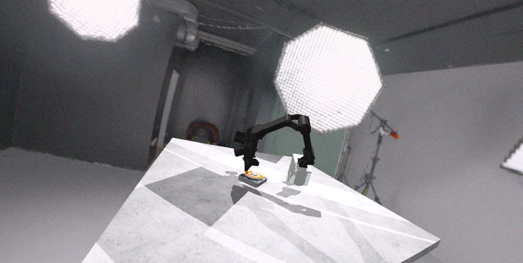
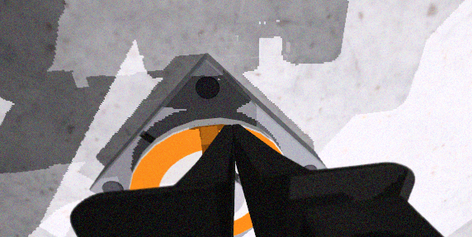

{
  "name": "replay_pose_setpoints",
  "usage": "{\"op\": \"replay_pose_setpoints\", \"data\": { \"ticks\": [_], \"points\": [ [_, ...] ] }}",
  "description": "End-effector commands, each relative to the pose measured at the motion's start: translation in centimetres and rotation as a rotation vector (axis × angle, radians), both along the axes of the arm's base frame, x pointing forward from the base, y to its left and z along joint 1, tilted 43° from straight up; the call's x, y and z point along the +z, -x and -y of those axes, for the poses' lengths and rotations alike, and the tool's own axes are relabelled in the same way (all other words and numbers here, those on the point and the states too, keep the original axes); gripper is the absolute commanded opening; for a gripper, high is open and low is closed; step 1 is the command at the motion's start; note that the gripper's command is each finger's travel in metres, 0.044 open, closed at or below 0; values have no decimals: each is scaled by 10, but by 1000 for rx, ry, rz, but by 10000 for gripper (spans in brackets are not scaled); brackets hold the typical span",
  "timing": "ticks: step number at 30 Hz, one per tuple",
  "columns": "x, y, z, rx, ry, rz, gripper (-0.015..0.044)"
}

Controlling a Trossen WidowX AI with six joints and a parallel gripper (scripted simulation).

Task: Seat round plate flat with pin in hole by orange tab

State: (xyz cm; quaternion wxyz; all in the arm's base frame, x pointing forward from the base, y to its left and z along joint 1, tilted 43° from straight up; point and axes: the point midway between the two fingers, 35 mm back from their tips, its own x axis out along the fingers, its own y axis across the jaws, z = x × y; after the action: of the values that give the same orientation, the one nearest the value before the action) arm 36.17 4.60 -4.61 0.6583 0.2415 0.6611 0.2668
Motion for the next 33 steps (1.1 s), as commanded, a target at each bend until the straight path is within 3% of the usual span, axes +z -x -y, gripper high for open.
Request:
{"op": "replay_pose_setpoints", "data": {
  "ticks": [1,33],
  "points": [
    [7,-2,-4,0,-5,6,0],
    [29,6,-26,0,-6,6,0]
  ]
}}
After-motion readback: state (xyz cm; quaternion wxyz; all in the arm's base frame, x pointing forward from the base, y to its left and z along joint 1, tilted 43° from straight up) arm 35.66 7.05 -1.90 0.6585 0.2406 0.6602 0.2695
